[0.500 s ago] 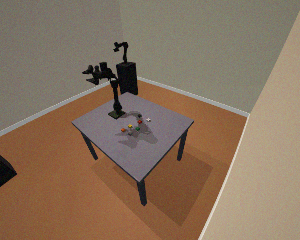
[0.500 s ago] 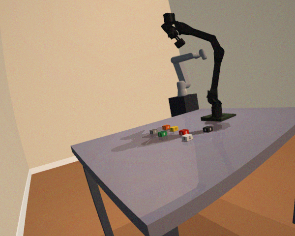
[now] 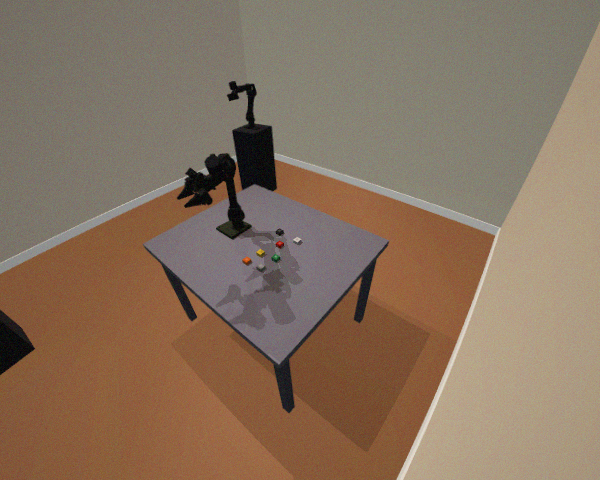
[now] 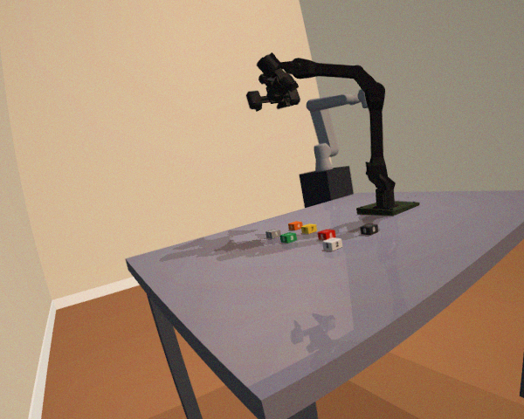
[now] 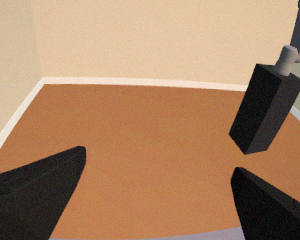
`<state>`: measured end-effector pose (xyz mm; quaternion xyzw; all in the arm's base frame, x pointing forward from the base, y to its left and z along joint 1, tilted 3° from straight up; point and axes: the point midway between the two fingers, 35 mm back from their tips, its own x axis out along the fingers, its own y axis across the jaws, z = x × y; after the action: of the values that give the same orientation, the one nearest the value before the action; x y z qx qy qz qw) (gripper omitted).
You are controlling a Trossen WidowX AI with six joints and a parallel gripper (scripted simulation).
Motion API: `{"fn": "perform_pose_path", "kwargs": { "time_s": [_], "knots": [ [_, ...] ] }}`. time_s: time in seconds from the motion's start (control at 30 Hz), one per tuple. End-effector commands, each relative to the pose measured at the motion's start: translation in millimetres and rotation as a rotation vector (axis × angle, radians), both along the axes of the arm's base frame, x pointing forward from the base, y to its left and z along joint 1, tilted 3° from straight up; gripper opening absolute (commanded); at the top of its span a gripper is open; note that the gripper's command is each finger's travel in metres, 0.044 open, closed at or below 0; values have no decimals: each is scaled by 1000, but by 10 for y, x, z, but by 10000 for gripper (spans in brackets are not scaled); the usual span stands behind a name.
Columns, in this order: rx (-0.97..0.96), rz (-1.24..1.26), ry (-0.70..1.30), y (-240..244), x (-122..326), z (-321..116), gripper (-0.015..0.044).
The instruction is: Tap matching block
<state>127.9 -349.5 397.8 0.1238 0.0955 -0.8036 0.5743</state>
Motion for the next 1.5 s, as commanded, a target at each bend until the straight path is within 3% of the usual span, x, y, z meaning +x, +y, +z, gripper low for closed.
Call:
{"fn": "perform_pose_path", "kwargs": {
  "time_s": [0.0,0.23,0.43,1.27,1.47],
  "knots": [
    [295,290,237,34,436,-659,400],
    [825,906,593,599,997,-1876,400],
    [1213,1471,717,1435,1157,-2587,400],
    [1233,1503,717,1486,1159,-2614,400],
    [1235,1507,711,2150,1382,-2595,400]
  ]
}}
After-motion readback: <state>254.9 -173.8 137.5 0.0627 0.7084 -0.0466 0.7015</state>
